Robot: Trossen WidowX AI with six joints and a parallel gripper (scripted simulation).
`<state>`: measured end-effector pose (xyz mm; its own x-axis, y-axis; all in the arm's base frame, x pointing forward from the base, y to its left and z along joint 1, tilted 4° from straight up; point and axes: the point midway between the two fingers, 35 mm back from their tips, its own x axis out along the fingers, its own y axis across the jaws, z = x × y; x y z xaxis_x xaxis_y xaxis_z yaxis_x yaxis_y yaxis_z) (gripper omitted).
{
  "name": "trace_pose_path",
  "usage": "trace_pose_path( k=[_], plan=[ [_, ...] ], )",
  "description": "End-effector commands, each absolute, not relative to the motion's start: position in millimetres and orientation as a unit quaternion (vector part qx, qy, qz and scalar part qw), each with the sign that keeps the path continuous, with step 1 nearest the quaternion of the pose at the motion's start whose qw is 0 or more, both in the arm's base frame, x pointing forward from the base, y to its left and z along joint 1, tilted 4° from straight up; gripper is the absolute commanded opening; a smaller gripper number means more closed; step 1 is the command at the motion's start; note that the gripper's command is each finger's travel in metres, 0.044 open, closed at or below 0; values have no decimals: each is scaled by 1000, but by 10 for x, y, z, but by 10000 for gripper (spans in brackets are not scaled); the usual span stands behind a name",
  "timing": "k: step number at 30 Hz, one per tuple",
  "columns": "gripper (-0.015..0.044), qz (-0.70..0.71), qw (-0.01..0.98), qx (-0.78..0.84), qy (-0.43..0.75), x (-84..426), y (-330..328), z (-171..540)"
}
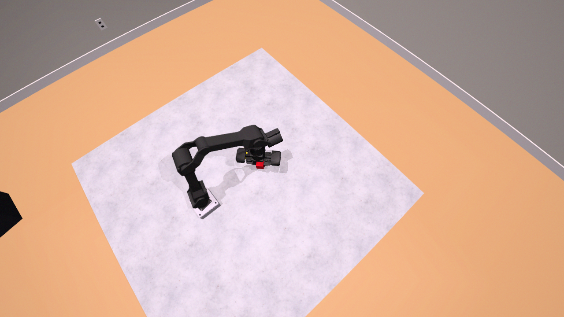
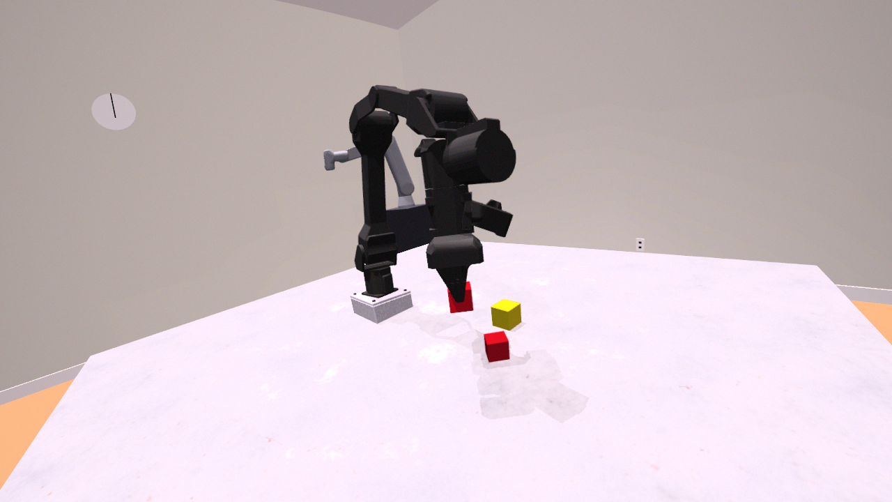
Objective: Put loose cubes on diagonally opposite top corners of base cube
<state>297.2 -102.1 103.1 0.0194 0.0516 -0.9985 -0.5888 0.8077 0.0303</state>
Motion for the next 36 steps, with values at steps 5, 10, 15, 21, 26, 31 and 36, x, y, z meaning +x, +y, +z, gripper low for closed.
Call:
trace_pose_path(
  k=[5, 10, 15, 21, 26, 31, 36],
  plan=[
    [105, 234, 687, -203, 658, 2990, -785, 1011],
    [105, 234, 687, -202, 657, 2993, -629, 988],
    [105, 235, 687, -202, 657, 2987, -475, 966],
    [105, 235, 688, -201, 657, 2969, -293, 938],
    [105, 236, 688, -201, 657, 2946, -144, 915],
    [105, 237, 688, -200, 657, 2914, 2, 891],
    [105, 237, 688, -199, 656, 2875, 145, 867]
  ],
)
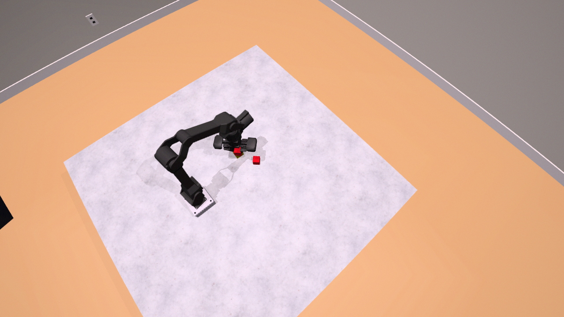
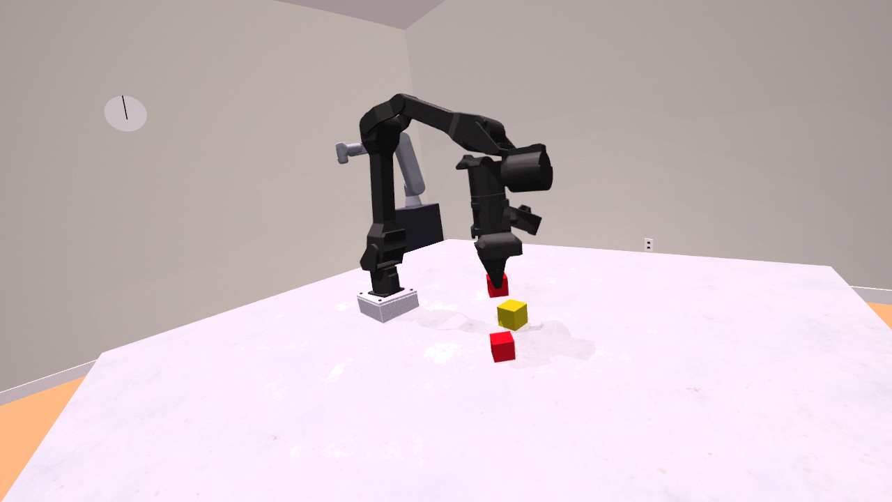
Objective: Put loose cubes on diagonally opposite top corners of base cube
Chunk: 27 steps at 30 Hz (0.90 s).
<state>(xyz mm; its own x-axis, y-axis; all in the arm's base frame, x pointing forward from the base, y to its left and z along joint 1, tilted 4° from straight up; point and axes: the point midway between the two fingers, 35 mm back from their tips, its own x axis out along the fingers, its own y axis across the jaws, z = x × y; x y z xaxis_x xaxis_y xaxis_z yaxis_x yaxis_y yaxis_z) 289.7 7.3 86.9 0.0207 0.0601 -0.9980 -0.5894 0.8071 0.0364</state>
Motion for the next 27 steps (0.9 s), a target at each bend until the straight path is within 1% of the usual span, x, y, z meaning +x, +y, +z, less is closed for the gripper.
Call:
trace_pose_path(
  k=[1, 15, 27],
  plan=[
    [105, 238, 688, -199, 656, 2867, 173, 862],
    [105, 238, 688, -199, 656, 2845, 242, 837],
    [105, 238, 688, -198, 656, 2849, 256, 603]
  ],
)
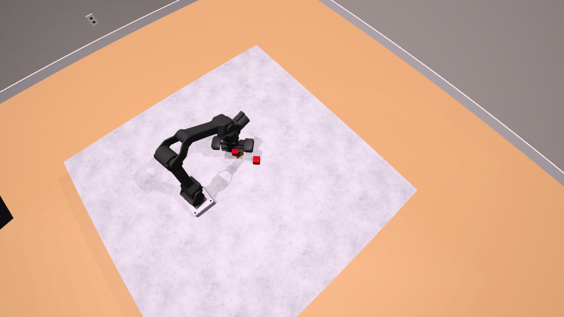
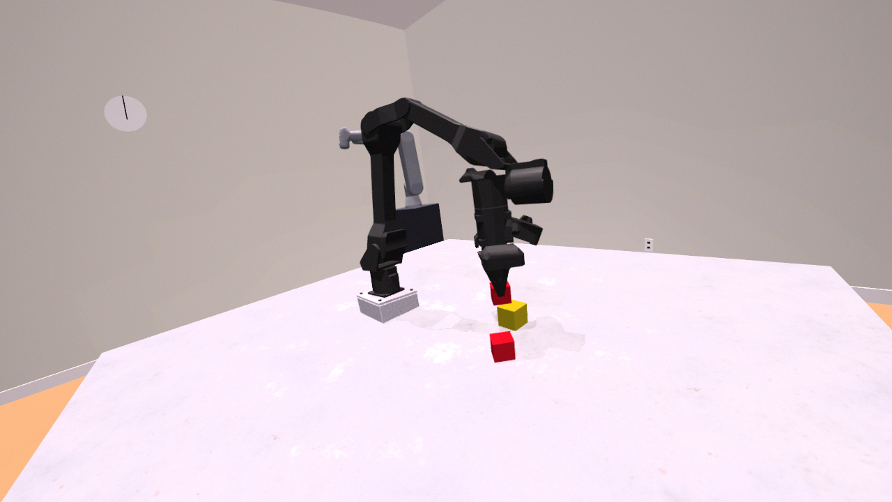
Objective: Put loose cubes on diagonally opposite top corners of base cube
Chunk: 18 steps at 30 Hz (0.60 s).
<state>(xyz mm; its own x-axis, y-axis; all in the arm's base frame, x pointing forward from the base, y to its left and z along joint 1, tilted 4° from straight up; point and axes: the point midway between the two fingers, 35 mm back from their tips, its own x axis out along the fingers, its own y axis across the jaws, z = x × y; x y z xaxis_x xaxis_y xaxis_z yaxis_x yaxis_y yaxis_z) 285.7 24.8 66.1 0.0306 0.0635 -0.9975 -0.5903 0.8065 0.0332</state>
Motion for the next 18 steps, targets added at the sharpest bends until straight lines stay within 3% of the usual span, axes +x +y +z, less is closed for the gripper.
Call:
trace_pose_path(
  k=[1, 18],
  plan=[
    [105, 238, 688, -198, 656, 2849, 256, 594],
    [105, 238, 688, -198, 656, 2849, 257, 576]
  ],
)
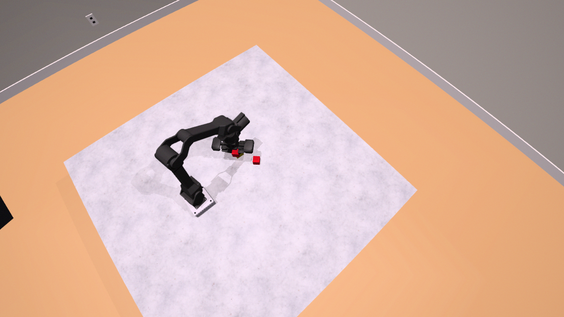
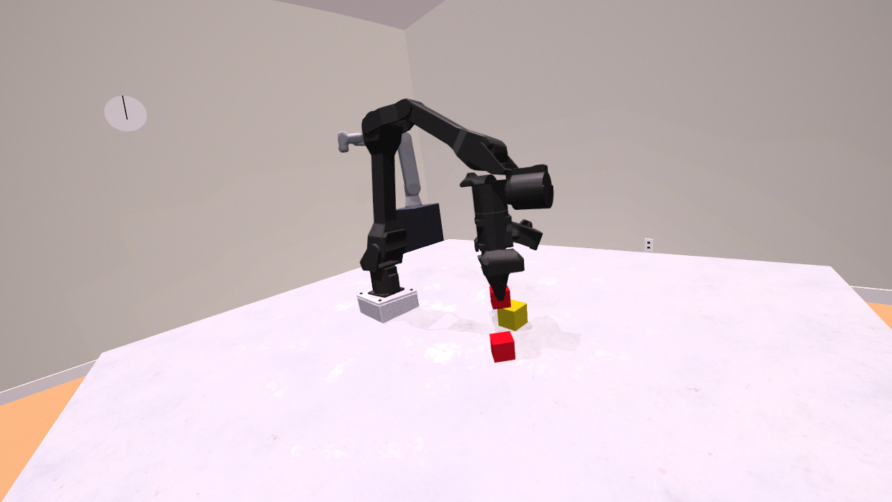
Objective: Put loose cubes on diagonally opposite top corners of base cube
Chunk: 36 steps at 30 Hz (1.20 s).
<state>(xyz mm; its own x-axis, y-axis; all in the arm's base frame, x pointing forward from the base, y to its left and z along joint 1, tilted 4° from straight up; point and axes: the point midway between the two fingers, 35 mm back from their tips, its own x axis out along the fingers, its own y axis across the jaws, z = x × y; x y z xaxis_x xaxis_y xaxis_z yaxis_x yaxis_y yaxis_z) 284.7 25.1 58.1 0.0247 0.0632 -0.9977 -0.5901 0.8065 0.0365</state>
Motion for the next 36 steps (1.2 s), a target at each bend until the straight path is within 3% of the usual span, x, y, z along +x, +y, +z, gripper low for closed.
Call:
trace_pose_path(
  k=[1, 5, 9, 33, 36],
  plan=[
    [105, 238, 688, -198, 656, 2849, 257, 576],
    [105, 238, 688, -198, 656, 2849, 257, 576],
    [205, 238, 688, -198, 656, 2849, 257, 576],
    [205, 238, 687, -201, 657, 2840, 231, 882],
    [265, 203, 696, -165, 669, 2880, 178, 877]
  ],
)
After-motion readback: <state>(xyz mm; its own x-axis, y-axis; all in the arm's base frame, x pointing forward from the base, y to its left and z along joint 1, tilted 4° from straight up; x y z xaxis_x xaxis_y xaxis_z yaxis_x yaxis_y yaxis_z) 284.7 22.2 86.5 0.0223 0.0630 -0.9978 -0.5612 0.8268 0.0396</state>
